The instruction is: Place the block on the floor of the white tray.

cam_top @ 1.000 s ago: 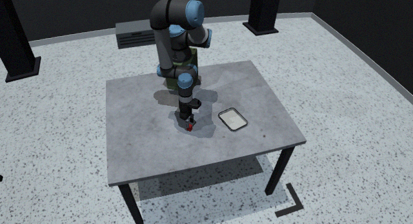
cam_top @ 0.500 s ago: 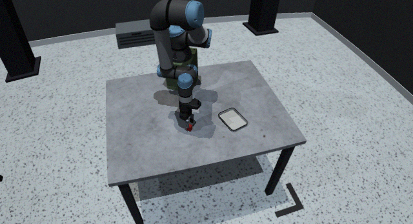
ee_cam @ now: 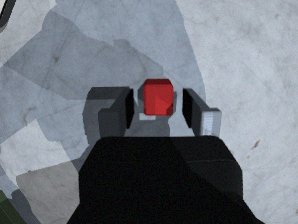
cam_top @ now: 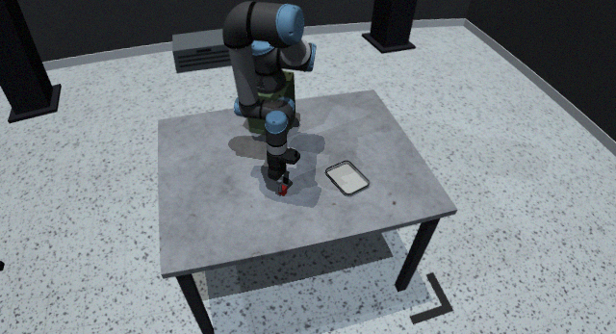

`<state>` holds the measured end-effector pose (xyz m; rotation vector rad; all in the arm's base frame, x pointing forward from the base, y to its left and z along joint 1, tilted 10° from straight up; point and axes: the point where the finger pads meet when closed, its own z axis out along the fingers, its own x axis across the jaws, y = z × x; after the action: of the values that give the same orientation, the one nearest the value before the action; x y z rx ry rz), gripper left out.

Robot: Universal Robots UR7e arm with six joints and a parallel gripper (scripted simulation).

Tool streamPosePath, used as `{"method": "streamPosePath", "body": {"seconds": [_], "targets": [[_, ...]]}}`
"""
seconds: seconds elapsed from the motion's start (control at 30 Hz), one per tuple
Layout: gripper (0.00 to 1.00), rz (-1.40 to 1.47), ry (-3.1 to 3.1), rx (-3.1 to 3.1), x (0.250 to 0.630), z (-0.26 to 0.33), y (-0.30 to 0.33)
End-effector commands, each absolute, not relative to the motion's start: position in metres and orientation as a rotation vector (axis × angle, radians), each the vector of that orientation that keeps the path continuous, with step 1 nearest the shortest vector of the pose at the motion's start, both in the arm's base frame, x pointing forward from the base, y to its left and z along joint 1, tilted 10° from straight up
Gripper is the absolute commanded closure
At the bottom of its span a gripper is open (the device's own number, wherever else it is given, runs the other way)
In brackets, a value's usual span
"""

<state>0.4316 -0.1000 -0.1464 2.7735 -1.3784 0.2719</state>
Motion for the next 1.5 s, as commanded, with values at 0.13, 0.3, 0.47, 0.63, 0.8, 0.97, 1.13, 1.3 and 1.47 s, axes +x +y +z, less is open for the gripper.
{"method": "streamPosePath", "body": {"seconds": [0.13,0.3,0.47,0.63,0.8,0.97,1.13,1.3,1.47], "targets": [[0.14,0.274,-1.378,2.773,0.435,-0.168,-0.103],[0.14,0.274,-1.378,2.773,0.436,-0.177,-0.104],[0.14,0.274,-1.378,2.773,0.437,-0.179,-0.104],[0.14,0.274,-1.378,2.773,0.437,-0.179,-0.104],[0.14,0.274,-1.378,2.773,0.437,-0.179,-0.104],[1.00,0.274,-1.378,2.773,0.437,-0.179,-0.104],[1.00,0.274,-1.378,2.773,0.437,-0.179,-0.104],[1.00,0.274,-1.378,2.773,0.437,-0.179,-0.104],[1.00,0.274,-1.378,2.773,0.437,-0.179,-0.104]]}}
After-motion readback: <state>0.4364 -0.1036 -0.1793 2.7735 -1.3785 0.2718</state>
